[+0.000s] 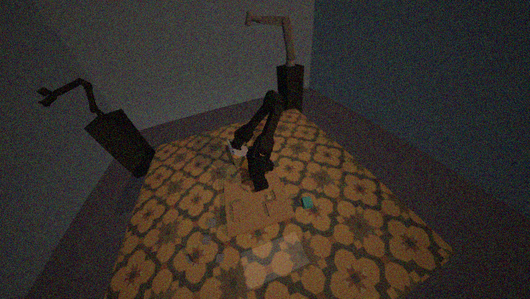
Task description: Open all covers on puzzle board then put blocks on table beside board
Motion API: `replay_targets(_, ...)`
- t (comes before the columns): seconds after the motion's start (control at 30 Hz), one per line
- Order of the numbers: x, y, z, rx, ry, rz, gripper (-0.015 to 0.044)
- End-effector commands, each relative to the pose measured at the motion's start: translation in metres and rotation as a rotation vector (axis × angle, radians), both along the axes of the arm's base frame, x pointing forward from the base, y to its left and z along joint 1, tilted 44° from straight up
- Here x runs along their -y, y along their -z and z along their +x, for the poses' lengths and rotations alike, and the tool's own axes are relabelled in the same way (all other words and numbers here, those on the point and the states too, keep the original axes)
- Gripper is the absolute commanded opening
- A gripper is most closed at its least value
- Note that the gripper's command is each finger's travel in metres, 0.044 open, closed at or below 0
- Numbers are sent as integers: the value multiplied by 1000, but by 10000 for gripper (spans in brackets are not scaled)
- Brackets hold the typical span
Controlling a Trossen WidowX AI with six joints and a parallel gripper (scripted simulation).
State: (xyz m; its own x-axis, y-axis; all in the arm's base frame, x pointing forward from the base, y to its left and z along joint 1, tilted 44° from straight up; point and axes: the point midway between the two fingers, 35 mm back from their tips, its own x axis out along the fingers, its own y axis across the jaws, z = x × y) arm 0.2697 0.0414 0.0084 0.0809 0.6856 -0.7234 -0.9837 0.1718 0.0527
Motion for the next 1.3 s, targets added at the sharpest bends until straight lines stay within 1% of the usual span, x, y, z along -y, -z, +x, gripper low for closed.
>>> replay_targets(0.0,-1,3,-9,-10,-3,0,0)
replay_targets(1.27,8,15,-46,-12,-2,-1,0)
